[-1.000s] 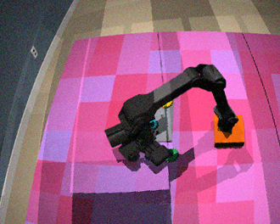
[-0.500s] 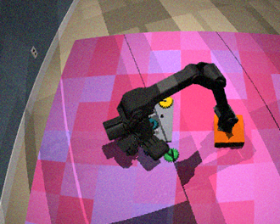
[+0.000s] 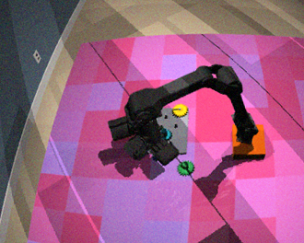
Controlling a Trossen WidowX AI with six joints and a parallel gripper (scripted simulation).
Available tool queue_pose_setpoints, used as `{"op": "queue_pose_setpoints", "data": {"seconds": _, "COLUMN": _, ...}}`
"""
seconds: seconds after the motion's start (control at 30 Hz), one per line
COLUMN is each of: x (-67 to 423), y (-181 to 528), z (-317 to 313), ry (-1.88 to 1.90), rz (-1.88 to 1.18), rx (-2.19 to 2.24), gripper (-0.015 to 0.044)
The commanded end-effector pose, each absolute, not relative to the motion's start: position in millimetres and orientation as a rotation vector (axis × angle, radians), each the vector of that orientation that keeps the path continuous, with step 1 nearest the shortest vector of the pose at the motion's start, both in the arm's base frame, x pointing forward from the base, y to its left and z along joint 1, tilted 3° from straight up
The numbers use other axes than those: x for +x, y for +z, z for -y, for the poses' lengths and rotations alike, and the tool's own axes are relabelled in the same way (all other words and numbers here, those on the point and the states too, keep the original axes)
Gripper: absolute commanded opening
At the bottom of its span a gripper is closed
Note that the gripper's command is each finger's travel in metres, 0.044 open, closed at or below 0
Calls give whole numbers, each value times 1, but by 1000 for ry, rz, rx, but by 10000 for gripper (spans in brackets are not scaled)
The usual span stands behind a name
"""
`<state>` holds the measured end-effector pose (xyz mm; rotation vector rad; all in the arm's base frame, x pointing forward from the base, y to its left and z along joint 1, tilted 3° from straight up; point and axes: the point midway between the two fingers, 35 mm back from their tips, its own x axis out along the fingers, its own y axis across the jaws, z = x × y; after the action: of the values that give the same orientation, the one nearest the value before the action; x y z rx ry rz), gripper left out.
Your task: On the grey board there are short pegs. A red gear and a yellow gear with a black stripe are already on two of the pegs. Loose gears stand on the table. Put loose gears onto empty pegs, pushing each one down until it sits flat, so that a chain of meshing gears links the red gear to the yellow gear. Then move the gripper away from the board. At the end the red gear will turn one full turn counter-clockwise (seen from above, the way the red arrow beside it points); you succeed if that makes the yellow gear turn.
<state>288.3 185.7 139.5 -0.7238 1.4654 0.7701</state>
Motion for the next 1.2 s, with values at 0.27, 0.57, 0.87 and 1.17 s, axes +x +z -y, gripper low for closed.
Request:
{"op": "queue_pose_setpoints", "data": {"seconds": 0.27, "x": 305, "y": 127, "z": -159, "ry": 766, "rz": -1463, "rx": -735, "gripper": 0}}
{"op": "queue_pose_setpoints", "data": {"seconds": 0.57, "x": 316, "y": 119, "z": -137, "ry": 747, "rz": -1469, "rx": -734, "gripper": 0}}
{"op": "queue_pose_setpoints", "data": {"seconds": 0.87, "x": 326, "y": 111, "z": -115, "ry": 751, "rz": -1467, "rx": -739, "gripper": 0}}
{"op": "queue_pose_setpoints", "data": {"seconds": 1.17, "x": 333, "y": 102, "z": -93, "ry": 755, "rz": -1465, "rx": -744, "gripper": 0}}
